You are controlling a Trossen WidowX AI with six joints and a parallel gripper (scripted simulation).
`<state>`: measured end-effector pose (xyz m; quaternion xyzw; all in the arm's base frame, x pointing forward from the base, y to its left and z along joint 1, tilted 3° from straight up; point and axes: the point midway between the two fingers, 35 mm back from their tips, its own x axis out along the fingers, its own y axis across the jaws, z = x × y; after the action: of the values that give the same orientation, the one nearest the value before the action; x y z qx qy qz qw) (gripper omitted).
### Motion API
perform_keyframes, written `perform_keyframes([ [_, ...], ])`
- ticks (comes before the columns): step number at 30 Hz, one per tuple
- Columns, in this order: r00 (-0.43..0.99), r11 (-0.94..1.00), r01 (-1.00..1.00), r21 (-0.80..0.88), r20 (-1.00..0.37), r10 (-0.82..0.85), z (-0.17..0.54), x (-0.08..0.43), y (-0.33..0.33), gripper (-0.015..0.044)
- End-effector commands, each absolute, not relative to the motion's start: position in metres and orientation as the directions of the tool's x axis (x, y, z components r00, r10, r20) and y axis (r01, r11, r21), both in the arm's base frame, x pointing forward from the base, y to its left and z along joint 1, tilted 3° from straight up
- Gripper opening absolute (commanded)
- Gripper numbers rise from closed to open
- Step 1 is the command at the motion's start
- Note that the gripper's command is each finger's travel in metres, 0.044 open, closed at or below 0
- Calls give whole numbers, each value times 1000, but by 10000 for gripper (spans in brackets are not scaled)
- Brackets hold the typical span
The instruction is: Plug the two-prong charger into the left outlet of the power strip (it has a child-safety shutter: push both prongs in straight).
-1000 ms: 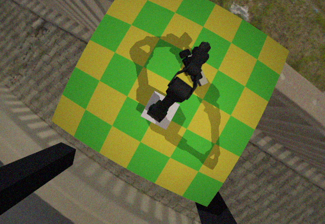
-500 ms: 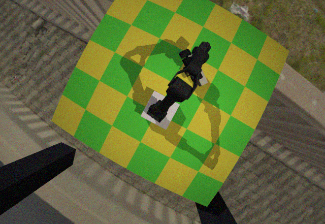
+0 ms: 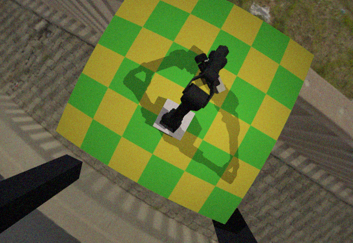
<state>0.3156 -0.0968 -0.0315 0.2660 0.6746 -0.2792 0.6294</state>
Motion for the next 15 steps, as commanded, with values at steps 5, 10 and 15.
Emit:
perform_keyframes([
  [5, -66, 702, 711, -42, -998, 7, -32, 316, -97, 0],
  [10, -66, 702, 711, -42, -998, 7, -32, 316, -97, 0],
  [15, -66, 702, 711, -42, -998, 7, -32, 316, -97, 26],
])
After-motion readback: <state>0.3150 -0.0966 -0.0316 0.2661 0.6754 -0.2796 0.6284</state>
